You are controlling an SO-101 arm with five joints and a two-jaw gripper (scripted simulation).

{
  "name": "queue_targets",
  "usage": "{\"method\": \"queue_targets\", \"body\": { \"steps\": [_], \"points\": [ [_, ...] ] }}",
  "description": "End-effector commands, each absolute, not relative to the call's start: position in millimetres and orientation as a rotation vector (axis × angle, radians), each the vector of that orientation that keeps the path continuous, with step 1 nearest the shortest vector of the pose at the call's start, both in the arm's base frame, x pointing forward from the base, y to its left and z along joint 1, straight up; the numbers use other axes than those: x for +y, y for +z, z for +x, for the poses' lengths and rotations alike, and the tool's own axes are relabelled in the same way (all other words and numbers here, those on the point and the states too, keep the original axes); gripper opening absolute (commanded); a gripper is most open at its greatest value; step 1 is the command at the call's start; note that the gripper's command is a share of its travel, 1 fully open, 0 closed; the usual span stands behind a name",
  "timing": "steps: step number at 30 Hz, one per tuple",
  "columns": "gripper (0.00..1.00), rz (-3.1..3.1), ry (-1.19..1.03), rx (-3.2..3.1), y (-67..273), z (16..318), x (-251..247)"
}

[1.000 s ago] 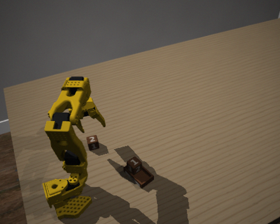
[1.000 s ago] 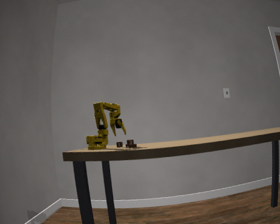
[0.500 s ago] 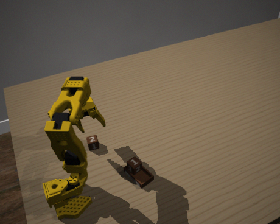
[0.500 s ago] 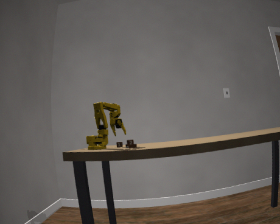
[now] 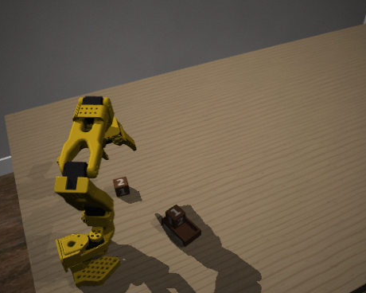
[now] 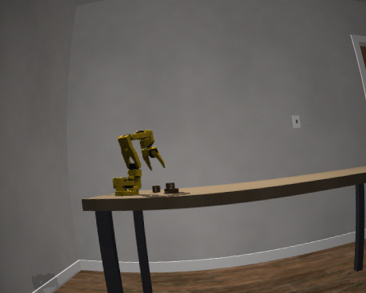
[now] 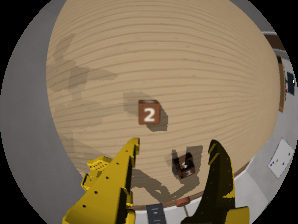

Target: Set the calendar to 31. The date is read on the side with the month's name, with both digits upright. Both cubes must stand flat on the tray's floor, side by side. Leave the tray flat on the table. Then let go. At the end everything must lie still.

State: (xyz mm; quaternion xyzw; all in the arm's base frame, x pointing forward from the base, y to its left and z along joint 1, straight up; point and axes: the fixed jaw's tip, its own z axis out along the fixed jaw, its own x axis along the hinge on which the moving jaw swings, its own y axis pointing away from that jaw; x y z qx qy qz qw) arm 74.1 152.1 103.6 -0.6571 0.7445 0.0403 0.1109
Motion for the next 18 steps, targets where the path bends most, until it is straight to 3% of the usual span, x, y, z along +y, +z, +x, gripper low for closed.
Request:
{"method": "queue_targets", "body": {
  "steps": [1, 8, 18],
  "points": [
    [0.35, -1.869, 0.178, 2.076, 124.1, 74.1, 155.4],
    [0.35, -1.766, 0.244, 1.961, 146.5, 72.8, 153.1],
    [0.35, -1.747, 0.256, 1.94, 150.5, 72.5, 152.4]
  ]
}}
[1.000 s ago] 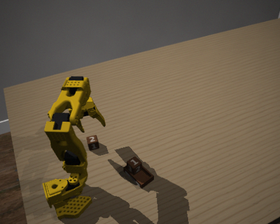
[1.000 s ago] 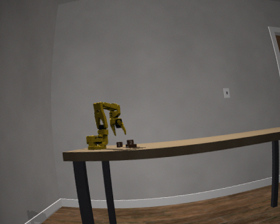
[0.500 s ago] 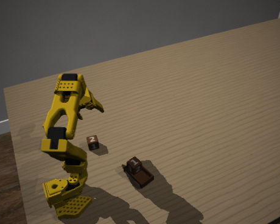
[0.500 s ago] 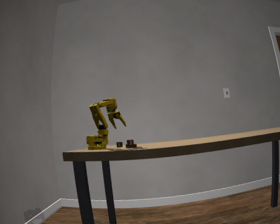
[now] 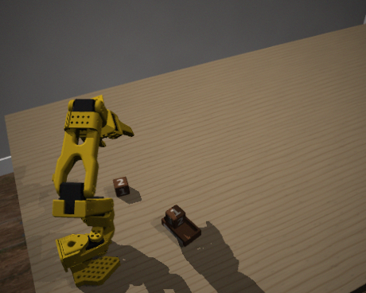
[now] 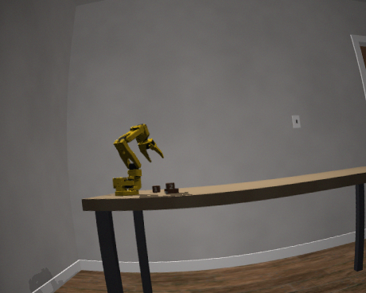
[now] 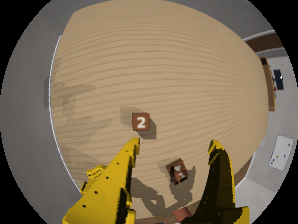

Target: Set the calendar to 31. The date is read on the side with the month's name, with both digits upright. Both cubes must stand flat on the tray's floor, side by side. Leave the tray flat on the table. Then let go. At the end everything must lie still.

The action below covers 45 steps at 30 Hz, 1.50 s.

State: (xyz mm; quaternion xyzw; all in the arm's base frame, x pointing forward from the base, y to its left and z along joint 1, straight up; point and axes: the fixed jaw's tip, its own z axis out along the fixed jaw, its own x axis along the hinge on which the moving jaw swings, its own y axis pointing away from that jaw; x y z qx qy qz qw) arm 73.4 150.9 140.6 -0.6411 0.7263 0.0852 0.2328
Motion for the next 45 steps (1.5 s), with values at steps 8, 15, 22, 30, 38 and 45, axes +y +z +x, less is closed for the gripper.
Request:
{"method": "queue_targets", "body": {
  "steps": [8, 15, 22, 30, 38, 45],
  "points": [
    [0.35, -1.719, 0.266, 1.968, 150.6, 72.7, 153.0],
    [0.35, -1.661, 0.287, 2.022, 150.7, 73.3, 154.4],
    [0.35, -1.511, 0.339, 2.15, 151.1, 74.8, 157.7],
    [0.35, -1.238, 0.424, 2.346, 151.7, 77.8, 163.1],
    [0.35, -0.975, 0.496, 2.495, 152.1, 80.8, 167.8],
    [0.35, -0.64, 0.576, 2.64, 152.4, 84.8, 173.0]
  ]
}}
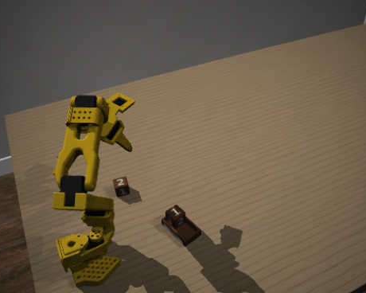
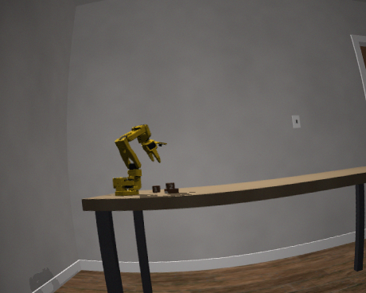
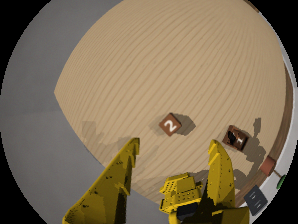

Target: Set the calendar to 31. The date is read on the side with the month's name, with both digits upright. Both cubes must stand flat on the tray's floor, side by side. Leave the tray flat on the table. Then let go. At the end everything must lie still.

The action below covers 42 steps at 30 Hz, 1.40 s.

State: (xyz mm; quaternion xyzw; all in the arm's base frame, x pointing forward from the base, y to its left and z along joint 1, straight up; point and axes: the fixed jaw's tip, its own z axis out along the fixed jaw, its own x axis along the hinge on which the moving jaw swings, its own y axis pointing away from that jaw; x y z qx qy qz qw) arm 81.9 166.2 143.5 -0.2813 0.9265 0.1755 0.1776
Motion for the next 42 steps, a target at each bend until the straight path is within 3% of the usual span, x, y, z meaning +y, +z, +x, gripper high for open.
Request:
{"method": "queue_targets", "body": {
  "steps": [1, 19, 42],
  "points": [
    [0.35, -0.592, 0.587, 2.657, 152.4, 85.3, 173.6],
    [0.35, 0.003, 0.701, 2.798, 152.0, 92.5, 181.0],
    [0.35, 0.131, 0.71, 2.819, 150.1, 94.1, 182.6]
  ]
}}
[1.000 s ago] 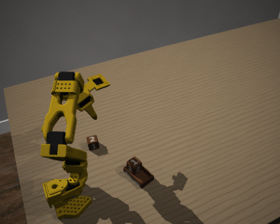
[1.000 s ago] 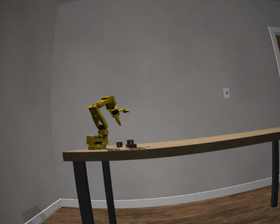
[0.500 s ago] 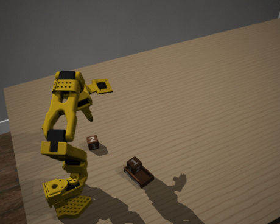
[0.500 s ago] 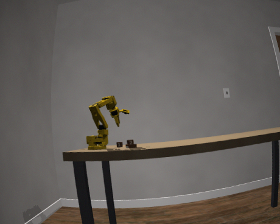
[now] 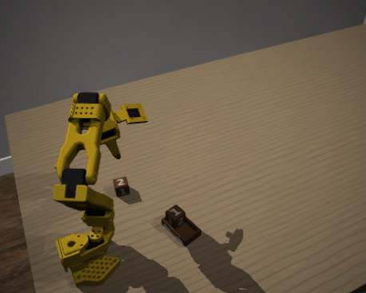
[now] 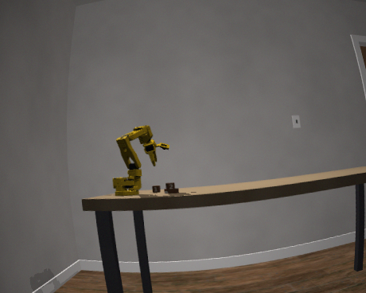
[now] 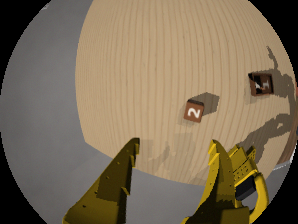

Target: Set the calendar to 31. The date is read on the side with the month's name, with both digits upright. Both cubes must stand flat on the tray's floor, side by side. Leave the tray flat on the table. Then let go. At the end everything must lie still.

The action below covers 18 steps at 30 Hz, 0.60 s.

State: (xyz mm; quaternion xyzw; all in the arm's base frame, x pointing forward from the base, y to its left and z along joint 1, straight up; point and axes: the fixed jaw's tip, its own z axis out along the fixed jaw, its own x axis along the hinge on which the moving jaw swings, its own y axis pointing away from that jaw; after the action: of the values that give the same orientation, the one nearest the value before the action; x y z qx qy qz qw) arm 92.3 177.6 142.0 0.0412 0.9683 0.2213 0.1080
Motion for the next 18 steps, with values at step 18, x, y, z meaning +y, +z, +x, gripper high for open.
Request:
{"method": "queue_targets", "body": {
  "steps": [18],
  "points": [
    [0.35, 0.142, 0.219, 3.062, 82.0, 93.6, 181.6]
  ]
}}
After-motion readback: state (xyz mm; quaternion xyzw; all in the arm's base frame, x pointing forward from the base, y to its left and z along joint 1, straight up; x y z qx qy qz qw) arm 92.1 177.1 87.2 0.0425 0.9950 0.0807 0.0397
